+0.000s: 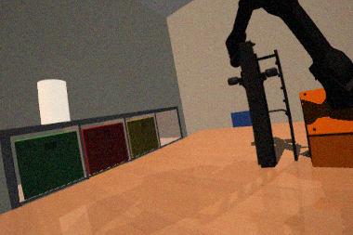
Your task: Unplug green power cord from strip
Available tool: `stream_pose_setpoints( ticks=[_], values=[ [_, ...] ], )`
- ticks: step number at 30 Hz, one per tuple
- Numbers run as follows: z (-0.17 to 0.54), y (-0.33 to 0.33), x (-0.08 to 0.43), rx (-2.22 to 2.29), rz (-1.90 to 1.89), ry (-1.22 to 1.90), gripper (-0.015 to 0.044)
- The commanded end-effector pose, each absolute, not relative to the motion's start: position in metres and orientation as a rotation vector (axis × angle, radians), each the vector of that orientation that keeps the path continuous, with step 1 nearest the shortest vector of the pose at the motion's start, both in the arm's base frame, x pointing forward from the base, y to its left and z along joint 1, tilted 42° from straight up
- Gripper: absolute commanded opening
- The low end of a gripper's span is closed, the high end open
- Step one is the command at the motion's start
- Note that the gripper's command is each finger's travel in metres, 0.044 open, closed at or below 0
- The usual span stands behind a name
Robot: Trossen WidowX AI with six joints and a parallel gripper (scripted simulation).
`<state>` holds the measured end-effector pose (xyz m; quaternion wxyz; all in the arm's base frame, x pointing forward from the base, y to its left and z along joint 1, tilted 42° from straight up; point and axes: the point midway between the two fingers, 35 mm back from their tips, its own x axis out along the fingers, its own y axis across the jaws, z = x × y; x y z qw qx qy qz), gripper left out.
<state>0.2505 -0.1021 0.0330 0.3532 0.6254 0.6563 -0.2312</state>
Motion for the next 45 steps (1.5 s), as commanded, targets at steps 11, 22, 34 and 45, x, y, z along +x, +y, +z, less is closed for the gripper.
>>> stream_pose_setpoints(
  ticks=[11, 22, 34, 45],
  values=[
    [0.037, -0.093, 0.247, 1.625, -0.600, 1.702, 0.0160],
    [0.029, -0.086, 0.247, 1.626, -0.599, 1.702, 0.0160],
    [0.030, -0.088, 0.248, 1.616, -0.596, 1.699, 0.0035],
    [0.027, -0.093, 0.250, 1.616, -0.597, 1.699, 0.0000]
  ],
)
